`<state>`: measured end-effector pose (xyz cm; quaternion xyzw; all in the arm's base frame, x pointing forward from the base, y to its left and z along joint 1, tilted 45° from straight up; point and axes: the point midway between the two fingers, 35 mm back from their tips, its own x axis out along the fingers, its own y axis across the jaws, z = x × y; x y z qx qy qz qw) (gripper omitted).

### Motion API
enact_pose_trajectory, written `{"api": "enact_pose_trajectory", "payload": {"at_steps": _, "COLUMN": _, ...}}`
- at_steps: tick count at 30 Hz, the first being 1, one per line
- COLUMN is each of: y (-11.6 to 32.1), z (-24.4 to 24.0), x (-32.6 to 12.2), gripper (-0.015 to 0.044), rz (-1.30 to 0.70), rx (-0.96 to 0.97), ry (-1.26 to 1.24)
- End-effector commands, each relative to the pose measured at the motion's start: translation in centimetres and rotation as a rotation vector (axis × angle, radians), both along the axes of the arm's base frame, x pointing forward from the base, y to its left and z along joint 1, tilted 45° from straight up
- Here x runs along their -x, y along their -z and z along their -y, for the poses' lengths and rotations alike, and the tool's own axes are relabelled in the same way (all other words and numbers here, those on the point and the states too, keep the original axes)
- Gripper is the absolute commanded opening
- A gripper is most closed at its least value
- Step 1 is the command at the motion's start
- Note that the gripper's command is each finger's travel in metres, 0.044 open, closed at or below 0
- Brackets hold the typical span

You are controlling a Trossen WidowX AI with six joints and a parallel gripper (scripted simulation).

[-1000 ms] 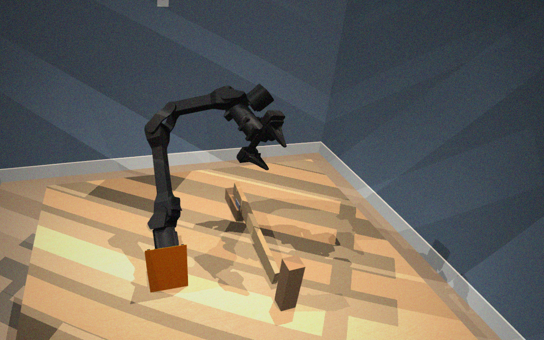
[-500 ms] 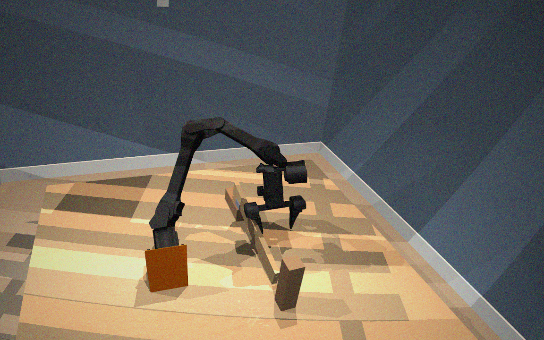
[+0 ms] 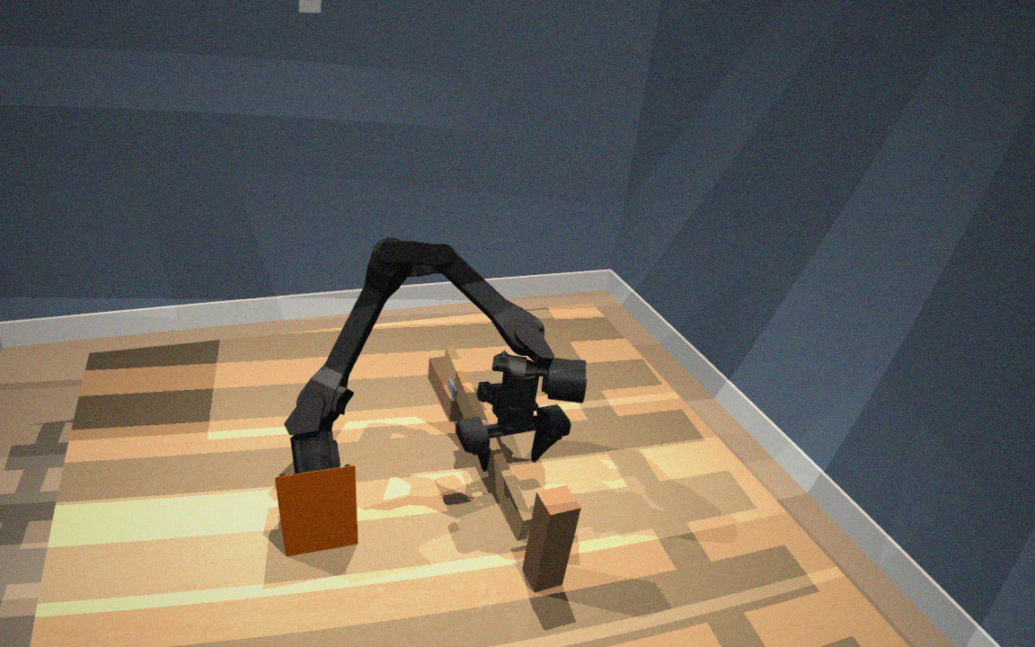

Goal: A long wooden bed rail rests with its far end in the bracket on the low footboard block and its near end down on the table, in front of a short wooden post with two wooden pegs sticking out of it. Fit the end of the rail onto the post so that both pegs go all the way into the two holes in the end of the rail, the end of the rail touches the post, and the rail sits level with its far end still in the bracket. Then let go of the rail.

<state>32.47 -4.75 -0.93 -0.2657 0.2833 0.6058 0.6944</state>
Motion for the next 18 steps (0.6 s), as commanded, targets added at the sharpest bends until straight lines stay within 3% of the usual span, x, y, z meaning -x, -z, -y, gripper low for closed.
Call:
{"api": "enact_pose_trajectory", "payload": {"at_steps": 1, "y": 0.4, "z": -0.4, "x": -0.1, "gripper": 0.0440, "rz": 0.006, "rx": -0.008, "ry": -0.005}}
{"api": "enact_pose_trajectory", "payload": {"at_steps": 18, "y": 2.4, "z": -2.3, "x": -0.5, "gripper": 0.0440, "rz": 0.006, "rx": -0.007, "ry": -0.004}}
